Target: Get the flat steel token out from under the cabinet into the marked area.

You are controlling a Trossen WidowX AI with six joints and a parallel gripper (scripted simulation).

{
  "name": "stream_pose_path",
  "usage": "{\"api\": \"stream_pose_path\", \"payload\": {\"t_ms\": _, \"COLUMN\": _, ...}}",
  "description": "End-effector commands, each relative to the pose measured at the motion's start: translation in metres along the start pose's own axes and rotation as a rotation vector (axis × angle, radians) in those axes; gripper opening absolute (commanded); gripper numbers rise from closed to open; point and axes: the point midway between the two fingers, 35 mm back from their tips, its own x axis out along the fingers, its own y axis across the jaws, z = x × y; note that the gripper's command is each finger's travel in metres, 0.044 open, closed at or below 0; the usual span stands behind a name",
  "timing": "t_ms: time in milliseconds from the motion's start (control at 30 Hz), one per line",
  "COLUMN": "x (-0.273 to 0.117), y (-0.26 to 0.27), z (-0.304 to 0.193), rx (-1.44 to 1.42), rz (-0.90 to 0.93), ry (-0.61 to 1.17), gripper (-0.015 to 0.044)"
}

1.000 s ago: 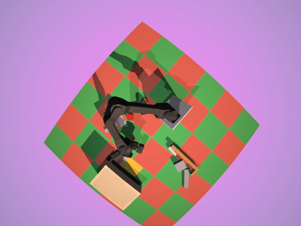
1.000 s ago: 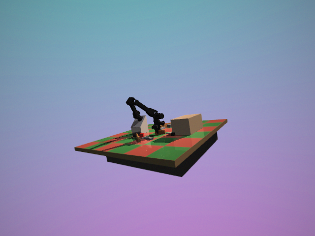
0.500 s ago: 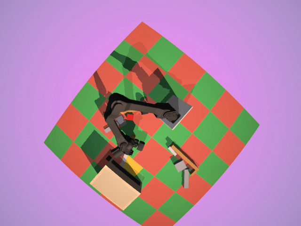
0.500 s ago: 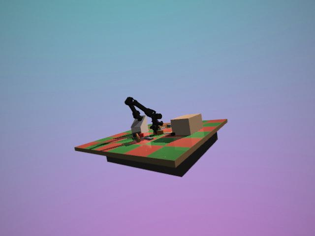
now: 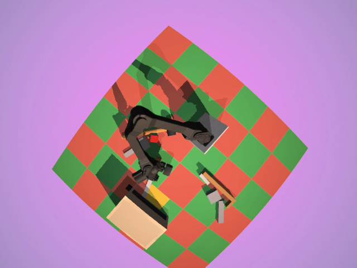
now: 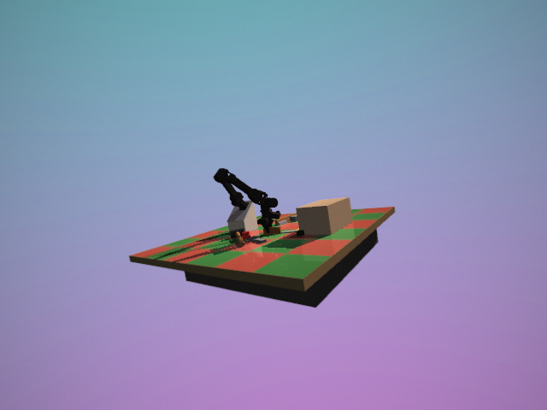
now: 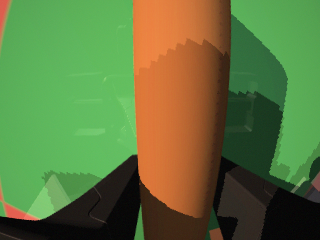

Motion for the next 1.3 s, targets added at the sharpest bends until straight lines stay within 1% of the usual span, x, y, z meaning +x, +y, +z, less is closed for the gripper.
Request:
{"api": "stream_pose_path", "payload": {"t_ms": 0, "x": 0.001, "y": 0.002, "z": -0.008, "rx": -0.006, "rz": 0.007, "ry": 0.003, "gripper": 0.0}}
{"api": "stream_pose_path", "payload": {"t_ms": 1267, "x": 0.001, "y": -0.008, "z": -0.057, "rx": -0.008, "rz": 0.006, "ry": 0.005, "gripper": 0.0}}
